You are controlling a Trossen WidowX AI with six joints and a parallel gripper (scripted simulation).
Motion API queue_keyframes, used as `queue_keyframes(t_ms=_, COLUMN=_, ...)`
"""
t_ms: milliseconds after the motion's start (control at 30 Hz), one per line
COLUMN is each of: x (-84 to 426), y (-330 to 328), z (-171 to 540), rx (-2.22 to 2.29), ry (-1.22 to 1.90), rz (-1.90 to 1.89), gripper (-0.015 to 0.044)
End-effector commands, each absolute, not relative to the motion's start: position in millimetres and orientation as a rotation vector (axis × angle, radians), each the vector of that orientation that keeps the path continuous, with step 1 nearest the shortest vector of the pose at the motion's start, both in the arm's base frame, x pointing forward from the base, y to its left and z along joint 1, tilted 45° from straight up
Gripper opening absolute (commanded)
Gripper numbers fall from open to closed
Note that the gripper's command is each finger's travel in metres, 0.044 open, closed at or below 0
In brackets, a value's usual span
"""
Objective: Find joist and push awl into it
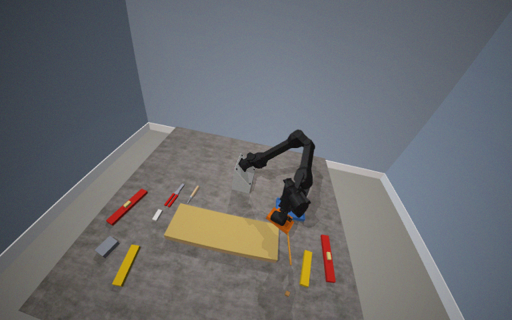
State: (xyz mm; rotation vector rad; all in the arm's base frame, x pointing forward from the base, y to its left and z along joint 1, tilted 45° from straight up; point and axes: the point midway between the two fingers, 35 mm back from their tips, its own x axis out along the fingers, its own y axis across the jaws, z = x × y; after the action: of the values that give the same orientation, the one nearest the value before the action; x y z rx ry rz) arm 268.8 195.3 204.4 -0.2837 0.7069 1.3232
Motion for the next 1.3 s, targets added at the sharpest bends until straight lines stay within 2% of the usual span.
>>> queue_keyframes(t_ms=0, x=248, y=204, z=216, rx=-0.31, ry=0.653, rz=1.364, gripper=0.0)
queue_keyframes(t_ms=833, x=112, y=229, z=254, rx=-0.454, ry=0.327, rz=1.642, gripper=0.0)
queue_keyframes(t_ms=1267, x=111, y=239, z=245, rx=-0.461, ry=0.321, rz=1.65, gripper=0.0)
